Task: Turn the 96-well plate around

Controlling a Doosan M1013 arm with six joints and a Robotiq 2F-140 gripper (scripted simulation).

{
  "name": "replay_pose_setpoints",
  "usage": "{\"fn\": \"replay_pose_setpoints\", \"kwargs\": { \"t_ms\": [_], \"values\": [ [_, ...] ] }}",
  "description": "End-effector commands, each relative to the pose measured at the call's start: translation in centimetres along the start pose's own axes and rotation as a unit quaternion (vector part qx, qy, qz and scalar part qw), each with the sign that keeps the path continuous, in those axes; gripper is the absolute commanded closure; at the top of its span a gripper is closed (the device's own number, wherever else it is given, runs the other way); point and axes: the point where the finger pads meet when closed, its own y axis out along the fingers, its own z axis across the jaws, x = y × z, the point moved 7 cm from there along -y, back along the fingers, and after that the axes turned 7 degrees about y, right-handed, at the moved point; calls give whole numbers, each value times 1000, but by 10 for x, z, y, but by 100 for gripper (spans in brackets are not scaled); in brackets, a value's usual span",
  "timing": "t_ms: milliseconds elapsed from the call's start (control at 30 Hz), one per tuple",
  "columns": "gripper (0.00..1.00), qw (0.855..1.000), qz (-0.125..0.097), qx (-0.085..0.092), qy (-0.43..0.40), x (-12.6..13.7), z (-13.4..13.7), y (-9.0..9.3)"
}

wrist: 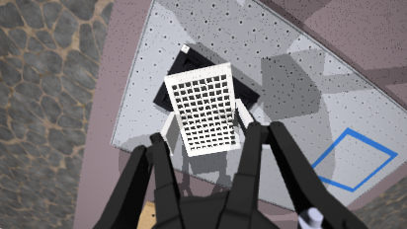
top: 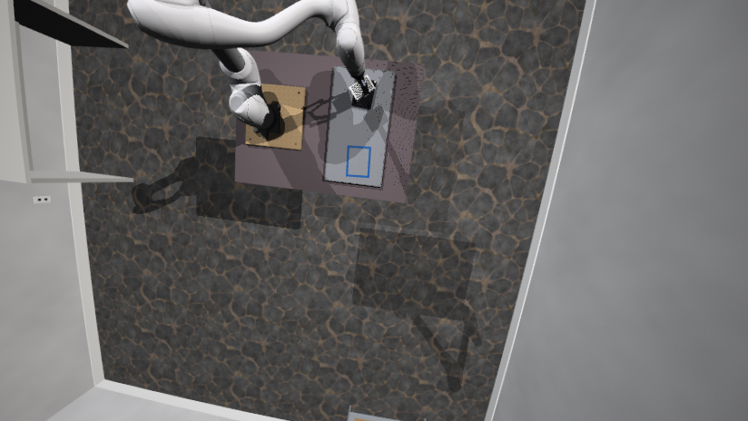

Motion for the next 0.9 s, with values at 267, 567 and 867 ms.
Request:
{"fn": "replay_pose_setpoints", "kwargs": {
  "t_ms": [267, 567, 867],
  "values": [
    [100, 988, 1, -2, -153, 0, 0, 0],
    [100, 954, 1, -2, -299, 0, 0, 0],
    [100, 923, 2, -2, -384, 0, 0, 0]
  ]
}}
